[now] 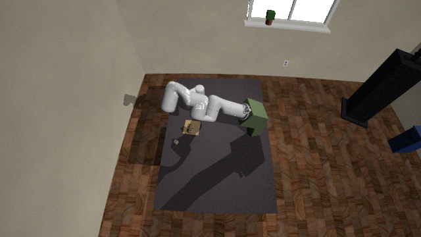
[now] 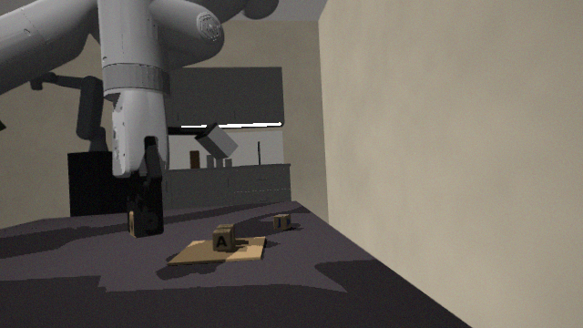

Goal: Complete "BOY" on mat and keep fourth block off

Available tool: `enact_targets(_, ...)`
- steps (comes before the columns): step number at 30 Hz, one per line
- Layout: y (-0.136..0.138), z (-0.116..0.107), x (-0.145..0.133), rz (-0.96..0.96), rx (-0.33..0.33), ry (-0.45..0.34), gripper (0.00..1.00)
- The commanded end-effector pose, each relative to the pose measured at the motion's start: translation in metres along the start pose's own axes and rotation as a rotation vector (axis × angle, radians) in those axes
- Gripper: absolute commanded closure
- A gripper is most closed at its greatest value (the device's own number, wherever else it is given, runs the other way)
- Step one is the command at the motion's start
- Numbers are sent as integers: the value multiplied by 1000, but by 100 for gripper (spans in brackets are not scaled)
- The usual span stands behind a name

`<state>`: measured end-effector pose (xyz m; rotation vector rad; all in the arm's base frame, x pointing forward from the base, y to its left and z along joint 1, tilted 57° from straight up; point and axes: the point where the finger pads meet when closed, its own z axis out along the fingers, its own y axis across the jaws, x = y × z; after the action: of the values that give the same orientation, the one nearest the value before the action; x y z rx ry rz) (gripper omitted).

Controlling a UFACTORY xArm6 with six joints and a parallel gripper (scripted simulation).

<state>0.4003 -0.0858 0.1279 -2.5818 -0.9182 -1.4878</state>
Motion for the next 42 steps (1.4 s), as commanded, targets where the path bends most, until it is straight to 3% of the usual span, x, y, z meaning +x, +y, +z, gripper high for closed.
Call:
enact_targets(1,0,-28,2,1,5,2,73)
enact_targets(6,0,-37,2,1,5,2,73)
enact_targets(26,-1,-36,5,60,8,-1,73)
enact_targets(42,-11,-34,27,512,15,-23,73)
